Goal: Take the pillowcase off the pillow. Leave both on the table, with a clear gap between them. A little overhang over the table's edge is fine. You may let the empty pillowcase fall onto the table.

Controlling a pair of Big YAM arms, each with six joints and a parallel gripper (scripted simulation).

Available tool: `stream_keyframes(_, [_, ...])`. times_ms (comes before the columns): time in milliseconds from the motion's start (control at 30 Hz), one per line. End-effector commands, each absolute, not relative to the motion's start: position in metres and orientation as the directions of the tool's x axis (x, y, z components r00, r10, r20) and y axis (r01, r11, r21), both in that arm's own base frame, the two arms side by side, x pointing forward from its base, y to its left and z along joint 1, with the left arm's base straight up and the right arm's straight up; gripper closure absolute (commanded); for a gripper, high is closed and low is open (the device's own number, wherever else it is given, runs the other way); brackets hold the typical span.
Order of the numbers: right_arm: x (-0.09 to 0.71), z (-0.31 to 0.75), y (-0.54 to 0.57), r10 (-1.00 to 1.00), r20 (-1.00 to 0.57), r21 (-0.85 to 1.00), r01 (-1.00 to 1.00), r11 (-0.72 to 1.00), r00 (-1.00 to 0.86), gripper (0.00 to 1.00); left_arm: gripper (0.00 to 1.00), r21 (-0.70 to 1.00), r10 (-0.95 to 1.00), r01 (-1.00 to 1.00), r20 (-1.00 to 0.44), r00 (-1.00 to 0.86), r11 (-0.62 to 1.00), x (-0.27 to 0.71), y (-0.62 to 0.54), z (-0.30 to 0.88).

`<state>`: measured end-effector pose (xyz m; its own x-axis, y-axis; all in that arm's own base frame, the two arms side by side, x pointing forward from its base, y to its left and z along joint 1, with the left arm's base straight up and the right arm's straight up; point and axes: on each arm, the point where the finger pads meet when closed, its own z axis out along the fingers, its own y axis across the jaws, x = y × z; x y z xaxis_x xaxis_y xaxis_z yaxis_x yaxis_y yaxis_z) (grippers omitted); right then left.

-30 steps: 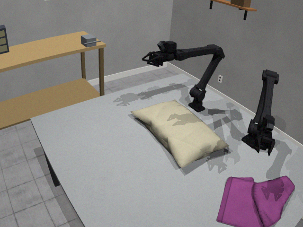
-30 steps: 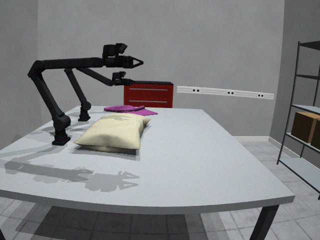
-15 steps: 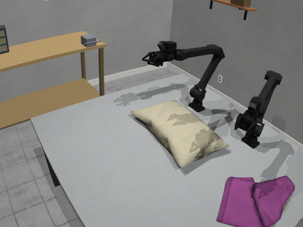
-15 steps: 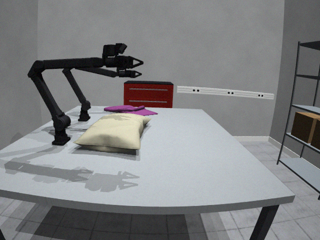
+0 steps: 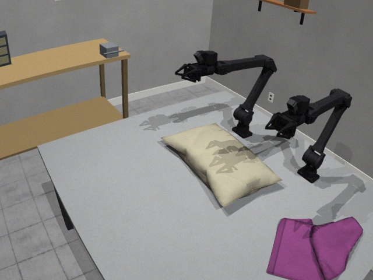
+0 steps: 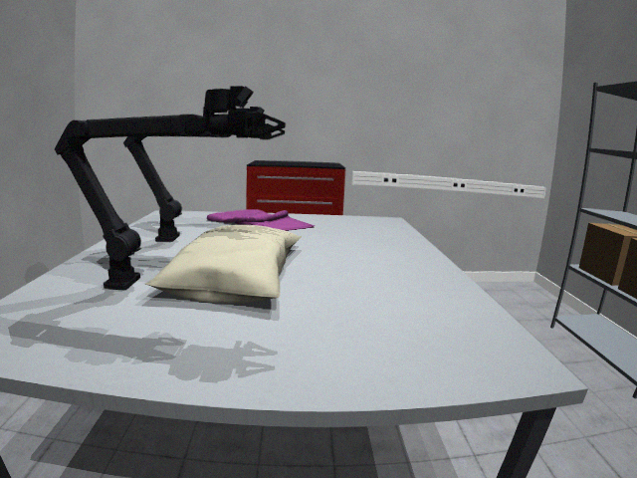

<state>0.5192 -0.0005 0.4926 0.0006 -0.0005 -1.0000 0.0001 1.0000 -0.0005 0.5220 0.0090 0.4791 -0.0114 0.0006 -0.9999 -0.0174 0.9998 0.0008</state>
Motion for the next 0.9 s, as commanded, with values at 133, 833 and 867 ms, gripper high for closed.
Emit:
stream_keyframes(133, [0.512,0.511,-0.007,0.010,-0.999,0.010,0.009,1.000,0.037,0.40,0.40,-0.006,-0.005,-0.029,-1.000,0.008,1.000,0.527,0.012,0.504])
stream_keyframes(833, [0.513,0.513,-0.007,0.008,-0.999,0.008,0.010,1.000,0.036,0.40,0.40,-0.006,-0.006,-0.011,-1.000,0.023,1.000,0.516,0.006,0.503])
stream_keyframes(867, [0.513,0.513,-0.007,0.008,-0.999,0.008,0.010,1.000,0.036,0.40,0.40,-0.006,-0.006,-0.011,-1.000,0.025,1.000,0.516,0.006,0.504])
